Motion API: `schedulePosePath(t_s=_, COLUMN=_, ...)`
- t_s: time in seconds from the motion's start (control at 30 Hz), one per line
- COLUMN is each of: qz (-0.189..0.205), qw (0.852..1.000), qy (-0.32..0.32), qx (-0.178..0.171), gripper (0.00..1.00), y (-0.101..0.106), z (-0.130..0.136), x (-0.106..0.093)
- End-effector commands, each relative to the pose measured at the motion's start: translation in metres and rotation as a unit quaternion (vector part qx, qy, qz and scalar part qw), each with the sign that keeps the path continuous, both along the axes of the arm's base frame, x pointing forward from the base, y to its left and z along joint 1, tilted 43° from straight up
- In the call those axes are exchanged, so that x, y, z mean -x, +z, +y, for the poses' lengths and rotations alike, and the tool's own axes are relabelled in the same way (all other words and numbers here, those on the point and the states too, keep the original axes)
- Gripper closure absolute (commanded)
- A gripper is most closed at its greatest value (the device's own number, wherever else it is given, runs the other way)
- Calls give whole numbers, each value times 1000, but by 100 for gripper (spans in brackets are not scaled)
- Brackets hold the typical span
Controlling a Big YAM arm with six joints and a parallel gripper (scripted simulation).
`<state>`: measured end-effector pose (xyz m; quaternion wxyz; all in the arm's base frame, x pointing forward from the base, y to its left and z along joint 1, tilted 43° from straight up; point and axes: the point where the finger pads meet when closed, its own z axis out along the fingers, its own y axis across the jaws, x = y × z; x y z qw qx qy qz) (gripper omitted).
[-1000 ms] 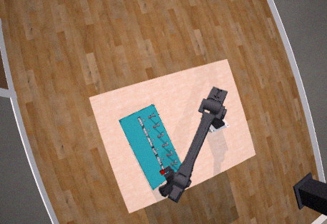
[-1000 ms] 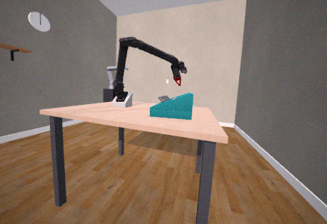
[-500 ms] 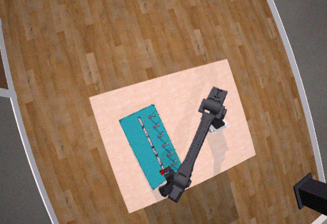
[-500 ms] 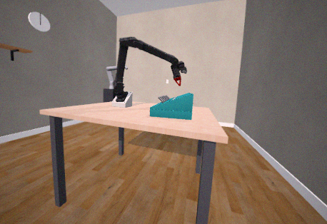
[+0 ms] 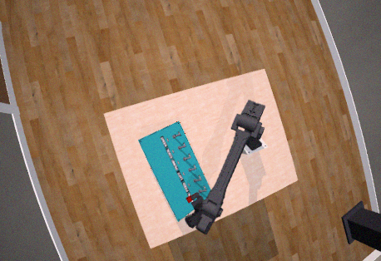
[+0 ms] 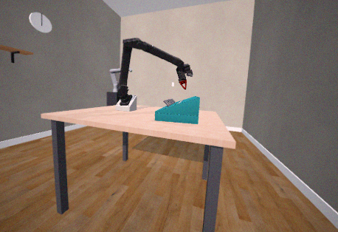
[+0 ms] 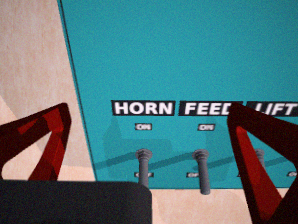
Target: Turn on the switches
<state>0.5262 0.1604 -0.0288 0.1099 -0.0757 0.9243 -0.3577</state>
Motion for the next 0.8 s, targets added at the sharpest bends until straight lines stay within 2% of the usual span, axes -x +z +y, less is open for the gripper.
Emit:
schedulePosePath(t_s=0.0, qz=-28, qw=999, qy=-2, qx=-14, gripper=0, y=30, z=-6, x=-18)
schedulePosePath(t_s=0.2, qz=-28, qw=1000, qy=-2, qx=-14, gripper=0, y=44, z=-22, x=-19)
schedulePosePath(t_s=0.3, qz=-25, qw=1000, qy=-2, qx=-12, gripper=0, y=44, z=-26, x=-16)
schedulePosePath(t_s=0.33, qz=-45, qw=999, qy=-2, qx=-22, gripper=0, y=61, z=-20, x=-34)
schedulePosePath(t_s=0.4, qz=-25, qw=1000, qy=-2, qx=-12, gripper=0, y=51, z=-34, x=-17)
schedulePosePath(t_s=0.6, qz=-32, qw=999, qy=-2, qx=-14, gripper=0, y=66, z=-43, x=-23)
schedulePosePath(t_s=0.67, qz=-22, qw=1000, qy=-2, qx=-10, gripper=0, y=63, z=-48, x=-16)
schedulePosePath(t_s=0.77, qz=-30, qw=999, qy=4, qx=-14, gripper=0, y=69, z=-39, x=-21)
